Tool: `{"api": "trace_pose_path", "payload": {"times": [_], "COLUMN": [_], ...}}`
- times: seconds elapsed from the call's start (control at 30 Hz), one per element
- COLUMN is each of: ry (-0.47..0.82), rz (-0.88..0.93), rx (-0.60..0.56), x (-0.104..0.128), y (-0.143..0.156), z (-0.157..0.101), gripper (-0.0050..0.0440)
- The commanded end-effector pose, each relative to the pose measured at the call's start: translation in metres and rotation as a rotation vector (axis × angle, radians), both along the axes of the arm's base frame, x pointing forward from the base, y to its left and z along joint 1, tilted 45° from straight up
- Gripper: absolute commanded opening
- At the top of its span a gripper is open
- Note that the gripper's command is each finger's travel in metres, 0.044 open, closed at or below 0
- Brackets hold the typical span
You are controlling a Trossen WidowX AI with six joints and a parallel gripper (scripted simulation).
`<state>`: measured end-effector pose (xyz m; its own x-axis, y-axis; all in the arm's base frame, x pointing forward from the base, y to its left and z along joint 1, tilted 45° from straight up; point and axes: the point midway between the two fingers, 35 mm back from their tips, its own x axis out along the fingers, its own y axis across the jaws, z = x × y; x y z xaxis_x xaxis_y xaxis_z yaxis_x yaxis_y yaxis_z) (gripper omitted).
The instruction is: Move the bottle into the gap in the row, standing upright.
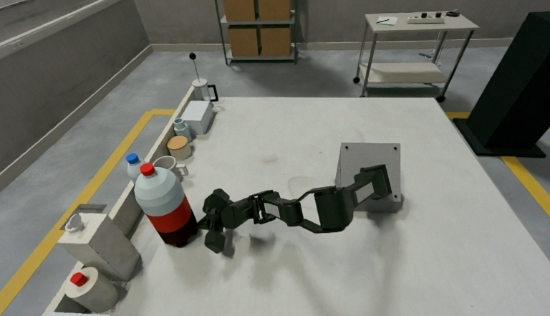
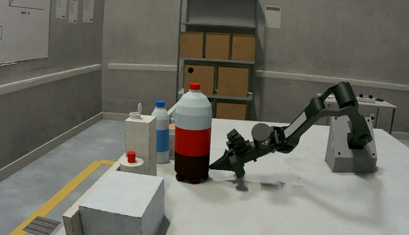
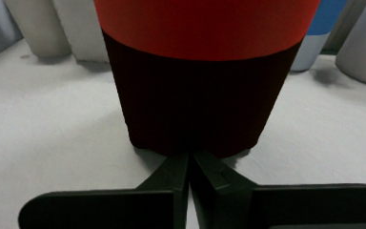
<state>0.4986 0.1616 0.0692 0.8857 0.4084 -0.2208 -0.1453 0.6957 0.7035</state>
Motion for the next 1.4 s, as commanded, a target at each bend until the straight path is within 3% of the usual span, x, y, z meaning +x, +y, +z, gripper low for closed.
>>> {"api": "trace_pose_path", "payload": {"times": [0.0, 1.37], "ry": [-0.016, -0.017], "rz": [0.003, 0.003], "rx": [0.001, 0.001], "x": [0.005, 0.022], "y": [0.001, 0.002], "z": [0.006, 0.007], "gripper": [-0.0050, -0.0050]}}
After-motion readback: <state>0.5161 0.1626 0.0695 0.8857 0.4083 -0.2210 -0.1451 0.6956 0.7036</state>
